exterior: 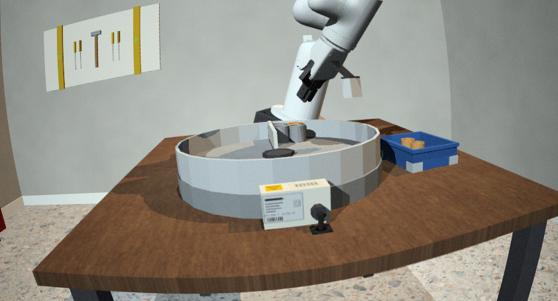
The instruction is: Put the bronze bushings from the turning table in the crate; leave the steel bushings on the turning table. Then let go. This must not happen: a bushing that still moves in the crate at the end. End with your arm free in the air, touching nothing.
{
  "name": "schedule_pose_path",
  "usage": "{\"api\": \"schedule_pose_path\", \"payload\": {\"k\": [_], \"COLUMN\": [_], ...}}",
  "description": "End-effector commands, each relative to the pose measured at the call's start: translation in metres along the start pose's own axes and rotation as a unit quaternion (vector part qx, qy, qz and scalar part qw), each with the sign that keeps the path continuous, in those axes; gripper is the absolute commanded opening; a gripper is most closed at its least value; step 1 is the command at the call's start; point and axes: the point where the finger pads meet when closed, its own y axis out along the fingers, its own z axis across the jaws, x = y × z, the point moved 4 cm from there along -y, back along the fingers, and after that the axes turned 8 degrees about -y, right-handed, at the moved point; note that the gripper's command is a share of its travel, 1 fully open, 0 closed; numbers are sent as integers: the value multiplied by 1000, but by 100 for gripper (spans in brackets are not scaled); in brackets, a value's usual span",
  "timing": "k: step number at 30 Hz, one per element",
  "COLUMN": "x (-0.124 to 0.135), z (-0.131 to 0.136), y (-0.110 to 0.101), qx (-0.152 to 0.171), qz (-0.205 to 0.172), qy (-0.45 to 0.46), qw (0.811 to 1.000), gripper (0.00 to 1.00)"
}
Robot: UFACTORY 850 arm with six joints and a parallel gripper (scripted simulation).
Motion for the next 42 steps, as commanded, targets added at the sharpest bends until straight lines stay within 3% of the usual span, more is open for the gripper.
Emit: {"api": "schedule_pose_path", "payload": {"k": [1,14,16,18,31,33,35,42], "x": [2,3,3,4,9,9,10,13], "z": [8,22,22,26,37,37,40,44], "y": [2,8,8,10,19,19,22,27], "qx": [-59,-172,-172,-205,-314,-314,-343,-395], "qz": [7,22,22,26,40,40,44,50], "qy": [59,196,196,237,369,369,405,468], "qw": [997,965,965,949,874,874,846,789], "gripper": [10,10,10,10,10,10,10,10]}}
